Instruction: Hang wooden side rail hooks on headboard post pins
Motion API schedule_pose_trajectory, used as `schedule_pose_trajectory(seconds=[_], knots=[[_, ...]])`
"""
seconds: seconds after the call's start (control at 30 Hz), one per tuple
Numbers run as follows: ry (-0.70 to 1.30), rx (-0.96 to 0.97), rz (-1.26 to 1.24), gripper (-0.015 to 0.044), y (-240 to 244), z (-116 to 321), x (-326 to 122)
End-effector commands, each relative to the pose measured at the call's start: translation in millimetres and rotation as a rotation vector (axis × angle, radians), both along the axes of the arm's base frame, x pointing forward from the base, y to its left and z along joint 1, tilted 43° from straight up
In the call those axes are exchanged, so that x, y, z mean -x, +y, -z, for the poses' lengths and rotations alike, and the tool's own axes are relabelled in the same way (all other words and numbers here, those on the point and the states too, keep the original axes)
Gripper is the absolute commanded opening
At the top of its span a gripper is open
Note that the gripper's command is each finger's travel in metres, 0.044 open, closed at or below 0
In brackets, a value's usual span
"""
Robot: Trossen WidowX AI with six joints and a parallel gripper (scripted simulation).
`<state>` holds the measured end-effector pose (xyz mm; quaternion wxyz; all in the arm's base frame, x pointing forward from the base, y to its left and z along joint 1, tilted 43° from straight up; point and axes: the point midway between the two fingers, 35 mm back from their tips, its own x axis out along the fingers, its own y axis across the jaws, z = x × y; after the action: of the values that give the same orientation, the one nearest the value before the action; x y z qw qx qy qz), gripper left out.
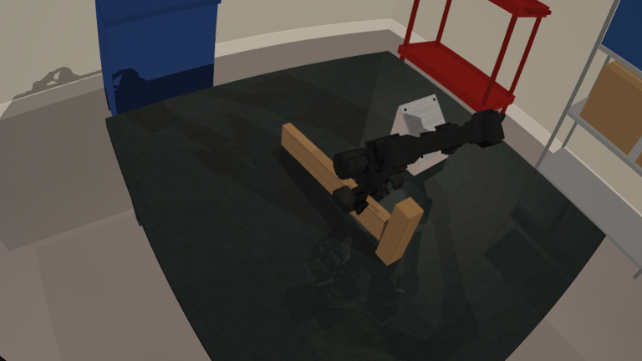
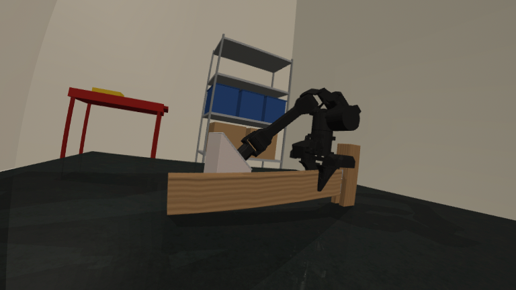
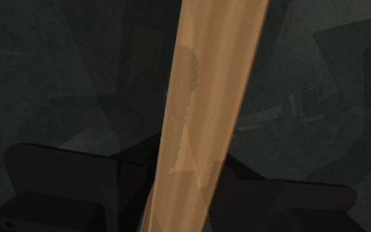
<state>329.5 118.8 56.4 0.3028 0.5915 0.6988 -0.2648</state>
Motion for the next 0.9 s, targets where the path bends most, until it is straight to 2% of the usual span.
schedule_pose_trajectory(seconds=[0.0, 0.87], knots=[[-0.012, -0.002, 0.010, 0.0000, -1.0, -6.1, -3.9], [-0.012, -0.002, 0.010, 0.0000, 1.0, -8.0, -2.3]])
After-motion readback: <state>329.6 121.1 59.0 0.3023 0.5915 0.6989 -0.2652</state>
